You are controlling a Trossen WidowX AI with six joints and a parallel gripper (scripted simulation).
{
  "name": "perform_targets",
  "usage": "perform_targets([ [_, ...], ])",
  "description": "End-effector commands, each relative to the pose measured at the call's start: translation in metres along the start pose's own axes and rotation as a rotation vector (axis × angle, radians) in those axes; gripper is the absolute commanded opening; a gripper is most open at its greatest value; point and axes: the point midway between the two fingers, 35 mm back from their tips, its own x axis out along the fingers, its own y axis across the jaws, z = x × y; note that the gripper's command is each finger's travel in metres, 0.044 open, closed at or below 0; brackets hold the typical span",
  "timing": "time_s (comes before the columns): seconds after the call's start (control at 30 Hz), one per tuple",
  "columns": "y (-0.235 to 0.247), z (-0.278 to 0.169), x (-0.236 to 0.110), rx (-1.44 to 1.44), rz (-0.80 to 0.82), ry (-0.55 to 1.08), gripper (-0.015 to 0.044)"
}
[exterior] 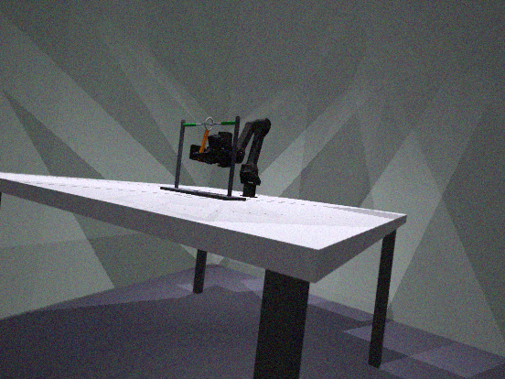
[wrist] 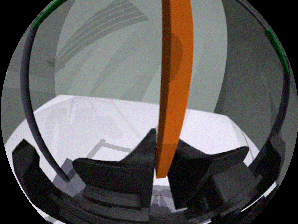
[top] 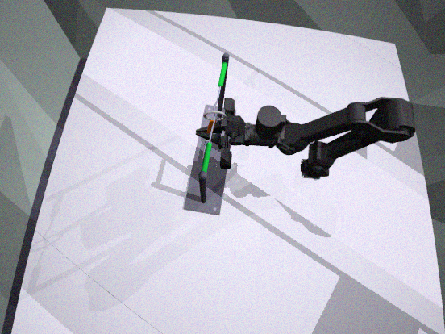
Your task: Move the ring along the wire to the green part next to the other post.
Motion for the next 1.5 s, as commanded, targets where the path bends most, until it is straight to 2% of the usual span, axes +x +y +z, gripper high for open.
perform_targets([
  [0.0,0.005,-0.001,-0.003,0.019,-0.010,0.019,-0.0150],
  [0.4,0.031,-0.001,-0.020,0.145,-0.083,0.169,-0.0150],
  [0.83,0.052,0.004,-0.018,0.222,-0.137,0.178,-0.0150],
  [1.47,0.067,0.007,-0.017,0.186,-0.136,0.179,-0.0150],
])
